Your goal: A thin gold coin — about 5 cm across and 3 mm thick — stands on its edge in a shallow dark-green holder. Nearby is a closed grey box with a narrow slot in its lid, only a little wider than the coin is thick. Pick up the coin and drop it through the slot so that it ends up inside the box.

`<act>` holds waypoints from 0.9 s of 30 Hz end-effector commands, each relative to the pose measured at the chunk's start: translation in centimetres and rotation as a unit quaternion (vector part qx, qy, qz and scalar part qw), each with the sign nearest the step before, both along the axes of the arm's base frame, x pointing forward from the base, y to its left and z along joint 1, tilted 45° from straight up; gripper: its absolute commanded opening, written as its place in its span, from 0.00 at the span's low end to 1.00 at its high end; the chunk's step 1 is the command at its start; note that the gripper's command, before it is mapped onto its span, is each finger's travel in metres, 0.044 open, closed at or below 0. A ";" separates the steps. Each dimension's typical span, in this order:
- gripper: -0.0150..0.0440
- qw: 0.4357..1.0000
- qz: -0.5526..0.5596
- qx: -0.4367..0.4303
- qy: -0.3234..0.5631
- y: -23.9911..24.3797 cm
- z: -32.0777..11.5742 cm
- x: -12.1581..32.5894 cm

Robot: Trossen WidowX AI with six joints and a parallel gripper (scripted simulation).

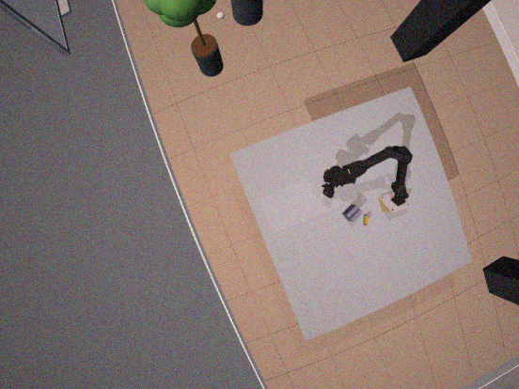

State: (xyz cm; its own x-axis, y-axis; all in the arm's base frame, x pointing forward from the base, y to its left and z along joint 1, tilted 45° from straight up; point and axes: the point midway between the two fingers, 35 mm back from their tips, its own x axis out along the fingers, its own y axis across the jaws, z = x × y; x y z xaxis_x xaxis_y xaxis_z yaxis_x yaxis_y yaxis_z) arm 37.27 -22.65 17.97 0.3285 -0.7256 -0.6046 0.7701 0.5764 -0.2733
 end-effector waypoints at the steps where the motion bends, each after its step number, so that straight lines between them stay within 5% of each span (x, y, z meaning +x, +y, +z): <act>1: 0.53 0.992 0.078 0.017 0.099 4.6 -3.8 0.7; 11: 0.53 0.851 0.329 0.012 0.408 19.0 -12.4 -2.8; 22: 0.53 0.486 0.512 -0.077 0.704 29.0 -15.9 -14.0; 27: 0.53 0.479 0.513 -0.079 0.708 29.3 -16.1 -14.3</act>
State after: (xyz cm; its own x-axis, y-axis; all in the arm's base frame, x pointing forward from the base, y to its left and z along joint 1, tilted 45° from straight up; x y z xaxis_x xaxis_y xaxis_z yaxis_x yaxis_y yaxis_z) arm 23.33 6.85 2.01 -0.0789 -0.6874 -0.7220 -0.9132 0.3403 -0.2242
